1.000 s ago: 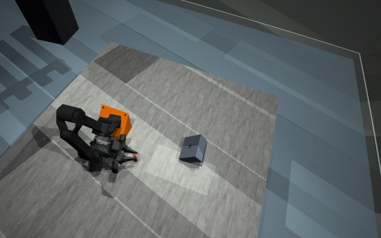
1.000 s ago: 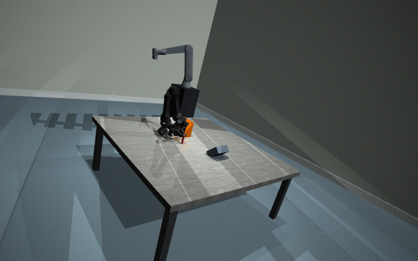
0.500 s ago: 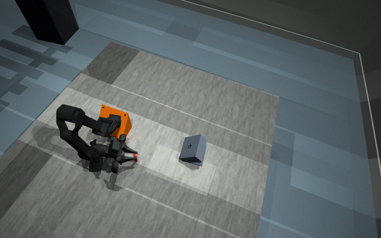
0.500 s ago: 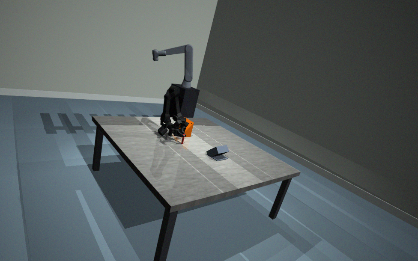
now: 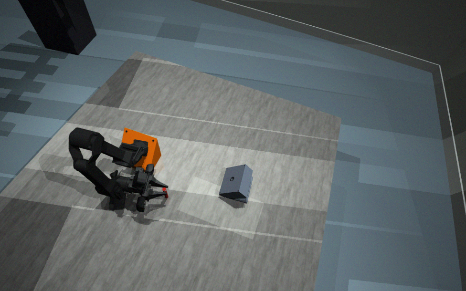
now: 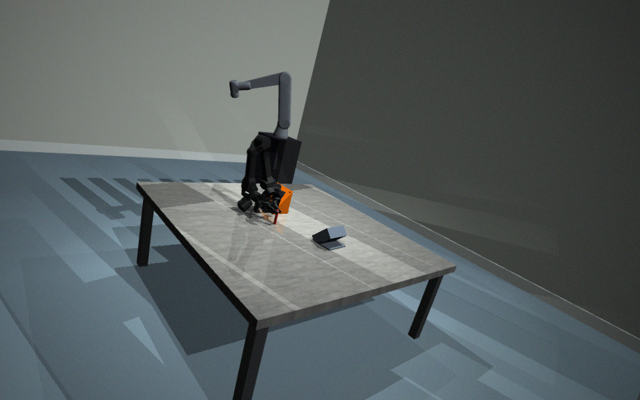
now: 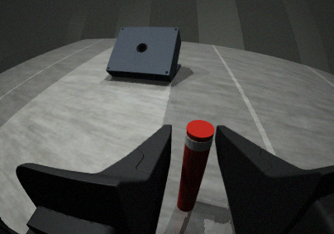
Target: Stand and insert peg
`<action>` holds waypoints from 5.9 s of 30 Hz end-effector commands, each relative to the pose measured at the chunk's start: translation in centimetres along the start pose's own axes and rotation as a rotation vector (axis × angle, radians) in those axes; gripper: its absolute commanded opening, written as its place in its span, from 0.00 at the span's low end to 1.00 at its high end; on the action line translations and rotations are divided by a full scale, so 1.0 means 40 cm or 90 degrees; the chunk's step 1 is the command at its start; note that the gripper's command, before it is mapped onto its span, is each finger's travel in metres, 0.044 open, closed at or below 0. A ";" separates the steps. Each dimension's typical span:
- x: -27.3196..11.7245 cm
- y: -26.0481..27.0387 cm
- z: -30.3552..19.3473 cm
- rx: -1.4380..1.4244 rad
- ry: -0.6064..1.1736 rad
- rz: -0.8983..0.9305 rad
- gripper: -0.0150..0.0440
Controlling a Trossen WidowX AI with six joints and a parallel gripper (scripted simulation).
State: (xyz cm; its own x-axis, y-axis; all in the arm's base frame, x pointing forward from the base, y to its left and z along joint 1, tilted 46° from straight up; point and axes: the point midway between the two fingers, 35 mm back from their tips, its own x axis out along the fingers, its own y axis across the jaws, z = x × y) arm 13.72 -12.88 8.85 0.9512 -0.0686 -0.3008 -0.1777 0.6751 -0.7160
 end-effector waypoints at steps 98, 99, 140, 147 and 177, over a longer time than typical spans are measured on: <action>-0.024 0.050 0.198 0.256 0.709 0.188 1.00; -0.023 0.050 0.197 0.247 0.724 0.185 1.00; 0.036 -0.009 0.155 -0.006 0.894 0.035 1.00; 0.044 -0.007 0.127 -0.004 0.893 0.037 1.00; 0.058 -0.006 0.009 -0.007 0.894 0.032 1.00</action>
State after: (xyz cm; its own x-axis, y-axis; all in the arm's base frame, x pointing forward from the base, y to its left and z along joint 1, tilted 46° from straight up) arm 16.18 -12.53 8.72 -0.1003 -0.7111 -0.6959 -0.2120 0.6986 -0.6834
